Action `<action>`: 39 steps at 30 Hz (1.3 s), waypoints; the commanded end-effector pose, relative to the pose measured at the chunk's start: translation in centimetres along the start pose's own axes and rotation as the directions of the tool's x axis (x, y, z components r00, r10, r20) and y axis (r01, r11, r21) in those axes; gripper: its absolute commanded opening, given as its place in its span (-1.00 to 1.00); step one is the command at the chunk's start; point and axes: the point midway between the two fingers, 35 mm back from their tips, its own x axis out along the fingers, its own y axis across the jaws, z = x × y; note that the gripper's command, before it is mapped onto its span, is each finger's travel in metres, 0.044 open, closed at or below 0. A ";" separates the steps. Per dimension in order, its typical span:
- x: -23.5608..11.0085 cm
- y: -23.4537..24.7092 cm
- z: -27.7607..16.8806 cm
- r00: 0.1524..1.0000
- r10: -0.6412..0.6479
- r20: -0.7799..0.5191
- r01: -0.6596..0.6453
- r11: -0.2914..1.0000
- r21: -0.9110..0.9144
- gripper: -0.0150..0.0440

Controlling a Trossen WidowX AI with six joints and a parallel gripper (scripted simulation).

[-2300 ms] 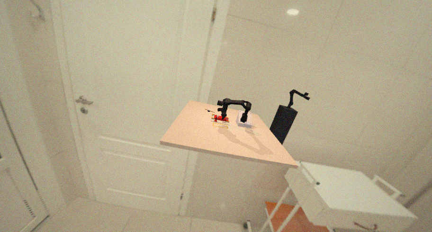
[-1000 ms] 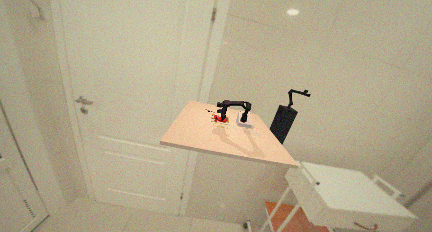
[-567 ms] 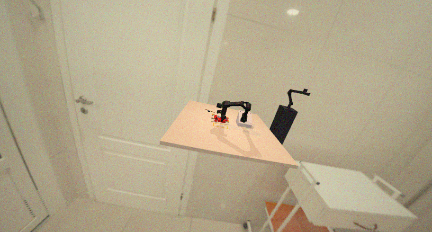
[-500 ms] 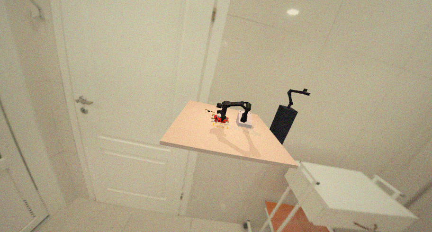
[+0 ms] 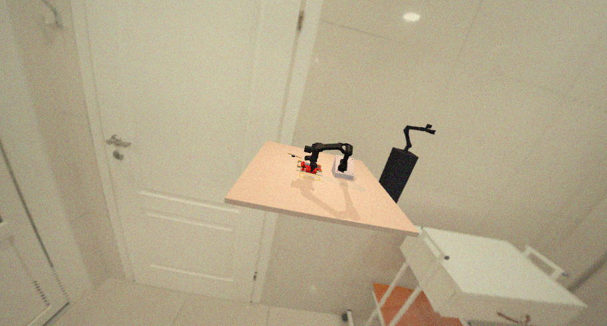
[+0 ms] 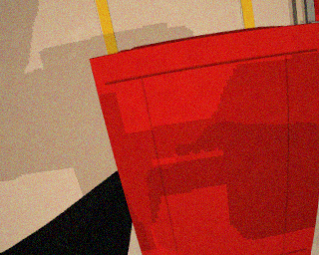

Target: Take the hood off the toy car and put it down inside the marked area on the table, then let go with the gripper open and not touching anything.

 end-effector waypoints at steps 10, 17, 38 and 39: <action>0.8 0.0 -0.1 1.000 0.005 -0.002 -0.005 1.000 0.005 -0.49; 1.2 0.0 -0.1 1.000 0.005 -0.002 -0.005 1.000 0.005 -0.49; 2.4 0.1 -0.2 1.000 0.007 -0.002 -0.007 1.000 0.005 -0.49; 2.4 0.1 -0.2 1.000 0.007 -0.002 -0.007 1.000 0.005 -0.49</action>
